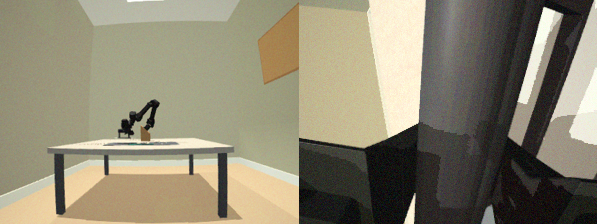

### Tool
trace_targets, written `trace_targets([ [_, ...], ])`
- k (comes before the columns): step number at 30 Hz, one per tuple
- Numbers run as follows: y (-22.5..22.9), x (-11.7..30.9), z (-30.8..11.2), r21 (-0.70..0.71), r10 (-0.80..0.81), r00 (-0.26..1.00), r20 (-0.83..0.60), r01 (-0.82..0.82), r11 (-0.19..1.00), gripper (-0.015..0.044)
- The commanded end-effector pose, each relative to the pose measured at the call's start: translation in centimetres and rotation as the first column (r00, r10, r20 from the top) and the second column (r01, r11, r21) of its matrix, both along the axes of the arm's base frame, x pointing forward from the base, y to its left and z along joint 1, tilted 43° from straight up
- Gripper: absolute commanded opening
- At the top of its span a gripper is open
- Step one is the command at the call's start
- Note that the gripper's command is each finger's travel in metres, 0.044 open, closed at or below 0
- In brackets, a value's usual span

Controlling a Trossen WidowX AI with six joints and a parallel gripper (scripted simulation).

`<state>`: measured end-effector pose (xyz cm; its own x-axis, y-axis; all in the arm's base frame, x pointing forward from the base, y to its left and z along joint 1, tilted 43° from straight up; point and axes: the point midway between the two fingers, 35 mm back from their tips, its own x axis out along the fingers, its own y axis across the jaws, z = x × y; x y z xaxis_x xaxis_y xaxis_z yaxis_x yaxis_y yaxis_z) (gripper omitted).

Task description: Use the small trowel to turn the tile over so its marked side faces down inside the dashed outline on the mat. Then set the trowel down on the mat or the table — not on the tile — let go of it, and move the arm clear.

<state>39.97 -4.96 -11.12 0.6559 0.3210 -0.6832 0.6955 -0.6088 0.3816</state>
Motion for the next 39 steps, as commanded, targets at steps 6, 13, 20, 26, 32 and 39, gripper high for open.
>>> trace_targets([
  [6,-0.6,0.4,0.6,-0.009,-0.005,1.0,0.02,0.005,1.0,0.0],
  [13,-0.5,0.5,0.7,-0.012,0.011,0.999,0.032,-0.011,1.0,0.0],
  [20,0.7,1.0,0.8,-0.057,0.181,0.969,0.167,-0.174,0.983,0.0],
  [26,1.6,1.1,1.0,-0.113,0.306,0.913,0.27,-0.285,0.952,0.0],
  [32,1.7,1.1,1.0,-0.115,0.309,0.911,0.273,-0.288,0.951,0.0],
  [39,1.8,1.1,0.9,-0.115,0.31,0.911,0.272,-0.289,0.951,0.0],
])
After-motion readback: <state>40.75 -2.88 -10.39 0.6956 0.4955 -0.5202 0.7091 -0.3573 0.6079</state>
